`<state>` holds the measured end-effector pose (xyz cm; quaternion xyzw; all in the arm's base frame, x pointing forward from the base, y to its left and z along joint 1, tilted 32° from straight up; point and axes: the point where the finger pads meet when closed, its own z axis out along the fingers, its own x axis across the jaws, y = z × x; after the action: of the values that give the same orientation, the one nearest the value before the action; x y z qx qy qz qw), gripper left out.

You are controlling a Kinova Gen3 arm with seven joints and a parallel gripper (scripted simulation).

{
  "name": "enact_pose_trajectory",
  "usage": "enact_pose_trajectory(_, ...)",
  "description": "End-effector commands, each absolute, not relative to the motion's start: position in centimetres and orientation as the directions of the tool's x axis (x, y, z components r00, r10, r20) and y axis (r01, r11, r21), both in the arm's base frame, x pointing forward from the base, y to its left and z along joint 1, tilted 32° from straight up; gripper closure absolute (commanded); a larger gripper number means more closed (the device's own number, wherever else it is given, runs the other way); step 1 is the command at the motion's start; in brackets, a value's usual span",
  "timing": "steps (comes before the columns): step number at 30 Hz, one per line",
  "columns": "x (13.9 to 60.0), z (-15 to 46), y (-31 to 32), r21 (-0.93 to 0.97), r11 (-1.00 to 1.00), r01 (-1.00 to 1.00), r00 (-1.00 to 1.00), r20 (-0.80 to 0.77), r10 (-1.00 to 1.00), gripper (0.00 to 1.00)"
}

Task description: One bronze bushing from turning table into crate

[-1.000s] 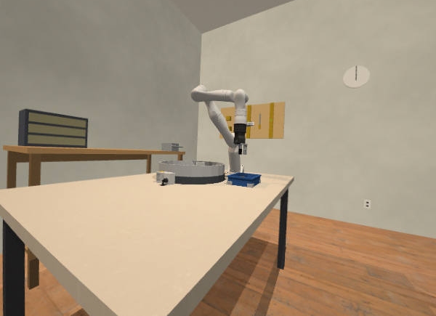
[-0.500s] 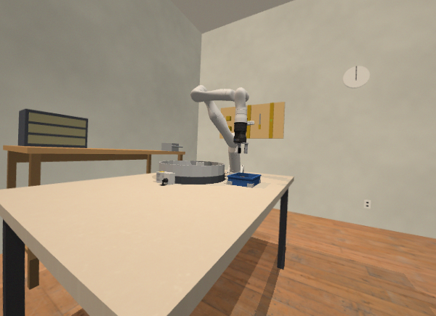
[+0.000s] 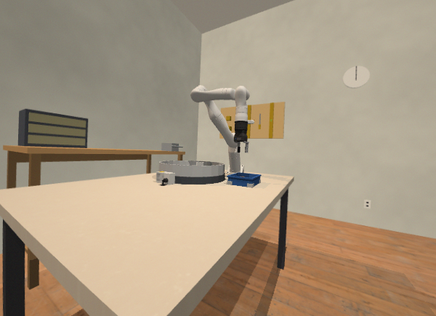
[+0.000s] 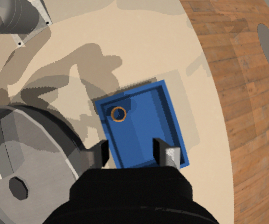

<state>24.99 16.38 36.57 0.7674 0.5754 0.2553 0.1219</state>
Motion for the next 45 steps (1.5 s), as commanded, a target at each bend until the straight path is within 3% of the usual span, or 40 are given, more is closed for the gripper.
enact_pose_trajectory(1, 24.97, 36.64, 16.46, 0.481, -0.302, 0.823, 0.204, 0.247, 0.947, 0.0)
enact_pose_trajectory(4, 24.97, 36.64, 16.46, 0.481, -0.302, 0.823, 0.204, 0.247, 0.947, 0.0)
enact_pose_trajectory(9, 25.27, 37.54, 16.62, 0.523, -0.093, 0.847, 0.021, 0.141, 0.99, 0.0)
enact_pose_trajectory(45, 25.28, 37.52, 16.59, 0.525, -0.097, 0.846, 0.024, 0.145, 0.989, 0.0)
